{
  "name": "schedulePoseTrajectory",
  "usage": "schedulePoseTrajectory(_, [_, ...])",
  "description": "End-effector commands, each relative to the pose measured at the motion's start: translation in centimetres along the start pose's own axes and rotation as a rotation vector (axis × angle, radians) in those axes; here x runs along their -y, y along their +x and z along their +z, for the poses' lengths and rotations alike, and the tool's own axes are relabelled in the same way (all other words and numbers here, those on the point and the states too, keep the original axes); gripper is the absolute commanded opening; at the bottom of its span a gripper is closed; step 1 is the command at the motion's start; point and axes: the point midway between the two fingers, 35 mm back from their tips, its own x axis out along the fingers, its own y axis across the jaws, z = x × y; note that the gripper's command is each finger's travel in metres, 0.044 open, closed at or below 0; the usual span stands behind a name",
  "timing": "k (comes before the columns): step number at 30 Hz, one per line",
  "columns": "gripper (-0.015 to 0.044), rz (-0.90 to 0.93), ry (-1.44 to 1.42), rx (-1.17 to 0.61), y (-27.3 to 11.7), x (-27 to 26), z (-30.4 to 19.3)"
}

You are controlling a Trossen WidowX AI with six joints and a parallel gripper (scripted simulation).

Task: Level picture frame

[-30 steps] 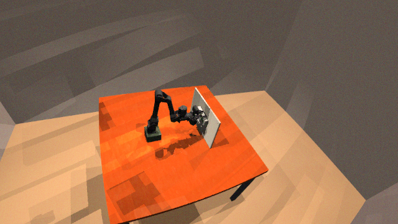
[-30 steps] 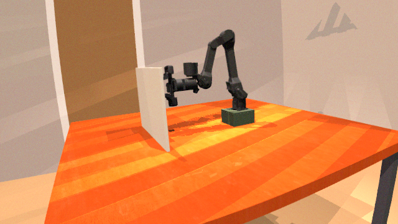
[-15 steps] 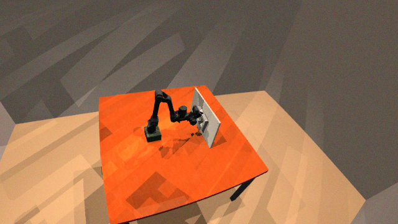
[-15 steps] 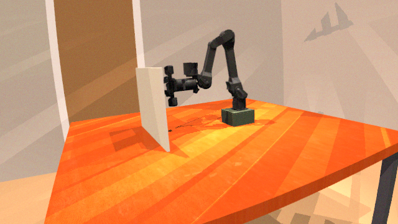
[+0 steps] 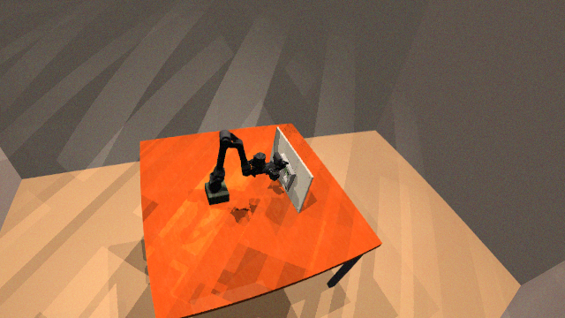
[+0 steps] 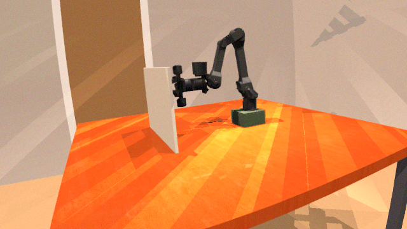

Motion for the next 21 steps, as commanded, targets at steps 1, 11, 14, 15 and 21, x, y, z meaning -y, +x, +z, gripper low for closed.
schedulePoseTrajectory(1, [0.0000, -0.003, 0.004, 0.003, 0.01, -0.01, 0.02])
schedulePoseTrajectory(11, [0.0000, -0.003, 0.004, 0.003, 0.01, -0.26, 0.00])
schedulePoseTrajectory(14, [0.0000, -0.003, 0.004, 0.003, 0.01, -0.30, 0.00])
schedulePoseTrajectory(15, [0.0000, -0.003, 0.004, 0.003, 0.01, -0.31, 0.00])
schedulePoseTrajectory(21, [0.0000, -0.003, 0.004, 0.003, 0.01, -0.38, 0.00])
